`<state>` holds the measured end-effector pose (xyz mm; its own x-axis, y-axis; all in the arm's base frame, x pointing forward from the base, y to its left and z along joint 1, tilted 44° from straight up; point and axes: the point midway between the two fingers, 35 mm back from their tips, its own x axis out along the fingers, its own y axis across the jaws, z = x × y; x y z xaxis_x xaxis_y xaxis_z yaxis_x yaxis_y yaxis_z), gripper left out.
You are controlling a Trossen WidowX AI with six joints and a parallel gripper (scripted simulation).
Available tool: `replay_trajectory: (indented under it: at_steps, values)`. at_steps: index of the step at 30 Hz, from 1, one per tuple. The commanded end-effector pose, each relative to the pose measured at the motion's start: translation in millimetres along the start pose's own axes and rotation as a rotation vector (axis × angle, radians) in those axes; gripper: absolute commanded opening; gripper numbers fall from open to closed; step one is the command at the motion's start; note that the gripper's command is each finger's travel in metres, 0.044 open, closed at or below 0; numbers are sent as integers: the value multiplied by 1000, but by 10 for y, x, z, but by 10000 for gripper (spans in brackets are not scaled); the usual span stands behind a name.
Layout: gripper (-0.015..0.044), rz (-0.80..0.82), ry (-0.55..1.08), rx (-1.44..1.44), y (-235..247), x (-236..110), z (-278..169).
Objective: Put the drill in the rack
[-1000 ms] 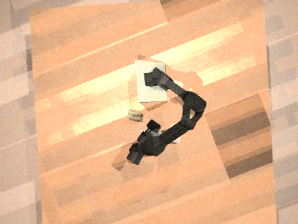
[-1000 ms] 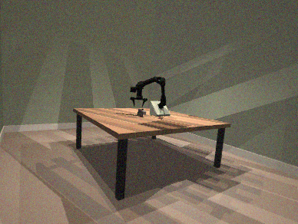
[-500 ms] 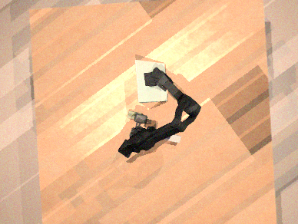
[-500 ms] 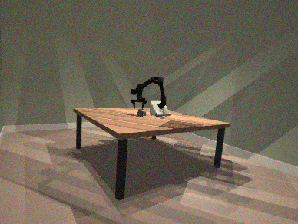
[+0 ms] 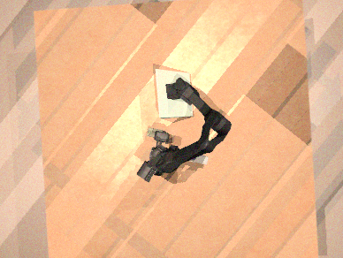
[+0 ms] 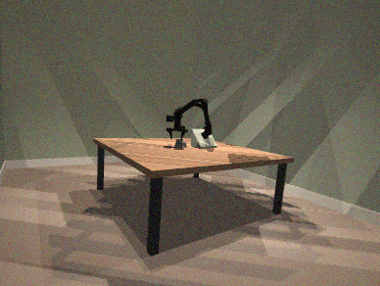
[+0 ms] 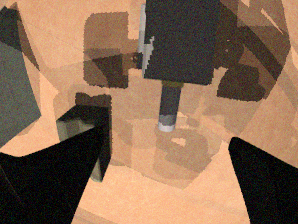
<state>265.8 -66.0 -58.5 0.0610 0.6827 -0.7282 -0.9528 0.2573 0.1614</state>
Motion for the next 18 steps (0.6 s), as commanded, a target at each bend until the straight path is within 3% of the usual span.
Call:
replay_trajectory:
  at_steps: [1,18]
  values:
    - [440,3,-4,10,13,71,19]
    - [440,3,-6,9,14,336,98]
